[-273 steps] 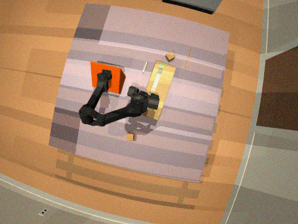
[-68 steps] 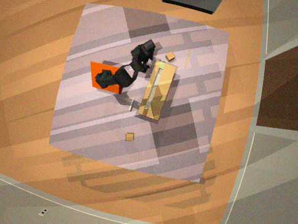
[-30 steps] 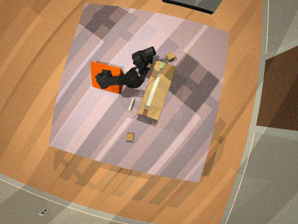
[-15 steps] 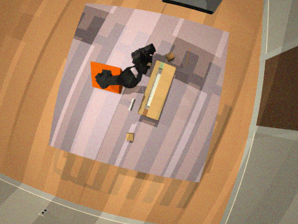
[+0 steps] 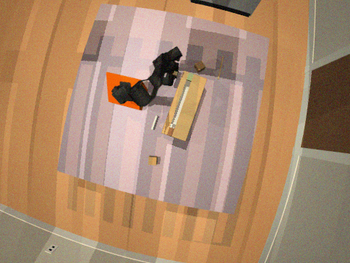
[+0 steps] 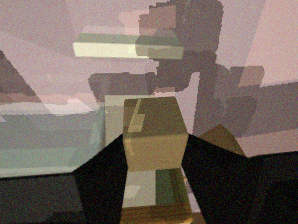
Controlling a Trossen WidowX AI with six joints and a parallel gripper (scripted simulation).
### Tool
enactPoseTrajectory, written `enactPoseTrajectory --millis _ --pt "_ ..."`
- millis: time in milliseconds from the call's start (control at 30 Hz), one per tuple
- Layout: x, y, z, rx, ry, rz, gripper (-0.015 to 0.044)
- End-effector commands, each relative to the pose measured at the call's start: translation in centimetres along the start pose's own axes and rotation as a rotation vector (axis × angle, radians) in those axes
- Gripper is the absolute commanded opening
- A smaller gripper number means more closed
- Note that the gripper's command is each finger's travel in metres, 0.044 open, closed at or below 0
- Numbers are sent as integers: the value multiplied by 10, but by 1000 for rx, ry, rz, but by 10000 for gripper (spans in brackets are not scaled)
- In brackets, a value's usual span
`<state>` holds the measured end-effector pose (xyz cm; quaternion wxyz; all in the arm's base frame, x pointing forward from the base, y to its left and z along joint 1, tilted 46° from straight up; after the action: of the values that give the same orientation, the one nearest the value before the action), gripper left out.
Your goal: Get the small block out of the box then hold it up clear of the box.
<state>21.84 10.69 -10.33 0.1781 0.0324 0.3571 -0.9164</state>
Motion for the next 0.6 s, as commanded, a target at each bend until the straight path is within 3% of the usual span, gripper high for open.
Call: enactPoseTrajectory --millis 0,567 --pt "-4 -13 5 -33 -60 13 0" --pt "-10 -67 32 -181 -383 82 0"
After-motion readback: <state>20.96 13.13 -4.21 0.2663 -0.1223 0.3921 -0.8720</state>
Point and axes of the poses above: the point midway between the two fingers, 35 mm back from their tips, its own y axis out along the fingers, its own z axis across the jaws, x = y × z, the point moved 8 cm from there along -y, back along the fingers, and after that the axes turned 8 degrees about -y, right-handed, at the moved point
